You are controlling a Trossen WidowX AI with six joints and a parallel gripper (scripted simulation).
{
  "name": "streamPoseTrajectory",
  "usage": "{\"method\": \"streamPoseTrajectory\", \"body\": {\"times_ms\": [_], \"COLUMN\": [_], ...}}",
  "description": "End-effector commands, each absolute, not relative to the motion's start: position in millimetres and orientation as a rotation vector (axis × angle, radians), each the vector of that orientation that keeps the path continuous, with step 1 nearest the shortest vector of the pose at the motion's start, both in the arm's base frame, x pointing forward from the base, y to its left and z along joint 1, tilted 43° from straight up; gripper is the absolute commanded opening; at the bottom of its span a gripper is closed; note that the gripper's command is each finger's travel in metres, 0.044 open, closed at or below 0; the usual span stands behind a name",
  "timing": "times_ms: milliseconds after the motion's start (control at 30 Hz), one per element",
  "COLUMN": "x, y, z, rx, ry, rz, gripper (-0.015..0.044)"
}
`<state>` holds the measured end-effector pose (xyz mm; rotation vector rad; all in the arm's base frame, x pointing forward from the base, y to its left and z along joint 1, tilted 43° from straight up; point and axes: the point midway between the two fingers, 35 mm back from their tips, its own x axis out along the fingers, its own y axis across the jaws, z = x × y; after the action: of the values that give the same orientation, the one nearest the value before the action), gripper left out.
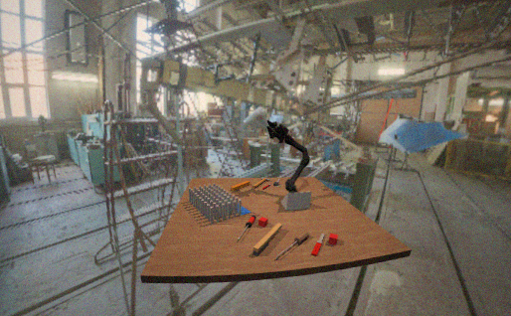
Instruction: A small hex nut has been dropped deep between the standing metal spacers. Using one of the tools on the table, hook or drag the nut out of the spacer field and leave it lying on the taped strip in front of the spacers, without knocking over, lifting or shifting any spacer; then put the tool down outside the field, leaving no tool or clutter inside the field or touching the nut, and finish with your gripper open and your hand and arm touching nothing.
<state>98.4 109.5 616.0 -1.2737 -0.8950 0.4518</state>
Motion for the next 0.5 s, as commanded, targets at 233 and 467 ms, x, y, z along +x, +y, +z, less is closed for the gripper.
{"method": "streamPoseTrajectory", "body": {"times_ms": [233, 467], "x": [191.3, 274.2], "y": [91.4, 92.9], "z": [589.3, 532.1], "rx": [-1.046, -0.897], "ry": [-0.709, -0.536], "rz": [0.407, 0.392], "gripper": [0.0440, 0.0440]}}
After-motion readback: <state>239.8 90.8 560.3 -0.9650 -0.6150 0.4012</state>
